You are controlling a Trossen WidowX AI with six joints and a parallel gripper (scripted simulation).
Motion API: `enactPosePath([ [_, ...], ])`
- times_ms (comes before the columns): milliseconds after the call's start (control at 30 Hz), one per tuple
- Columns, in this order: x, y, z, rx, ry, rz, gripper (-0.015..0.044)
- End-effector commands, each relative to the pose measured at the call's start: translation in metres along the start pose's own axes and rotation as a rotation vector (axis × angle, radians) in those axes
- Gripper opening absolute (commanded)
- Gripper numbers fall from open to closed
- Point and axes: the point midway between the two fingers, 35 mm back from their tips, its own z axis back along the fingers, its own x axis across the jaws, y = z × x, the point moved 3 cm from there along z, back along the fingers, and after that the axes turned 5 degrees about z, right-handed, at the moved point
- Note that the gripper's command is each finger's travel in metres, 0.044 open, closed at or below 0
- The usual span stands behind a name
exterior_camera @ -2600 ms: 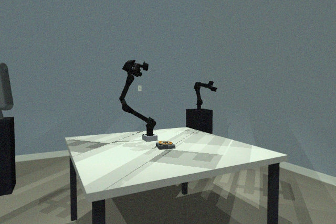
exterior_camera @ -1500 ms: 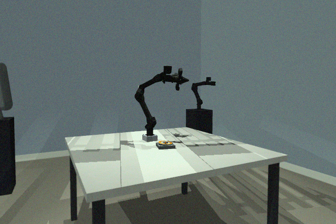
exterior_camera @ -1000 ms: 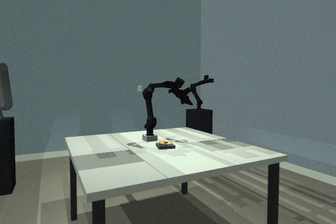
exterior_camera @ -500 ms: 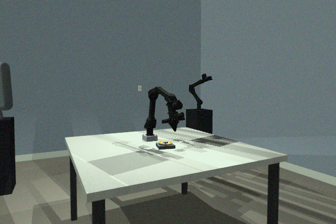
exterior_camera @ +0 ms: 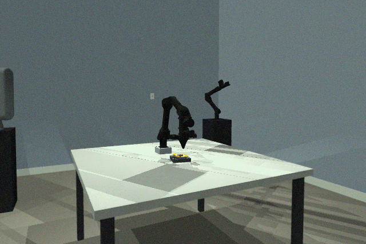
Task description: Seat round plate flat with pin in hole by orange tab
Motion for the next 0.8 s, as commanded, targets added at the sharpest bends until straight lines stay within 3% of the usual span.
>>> enactPosePath([
  [0, -0.002, 0.001, -0.017, 0.012, 0.004, -0.010, 0.0000],
  [200, -0.002, 0.002, -0.047, 0.012, 0.004, -0.010, 0.0000],
  [767, -0.018, 0.008, -0.048, 0.013, 0.006, -0.010, 0.0000],
])
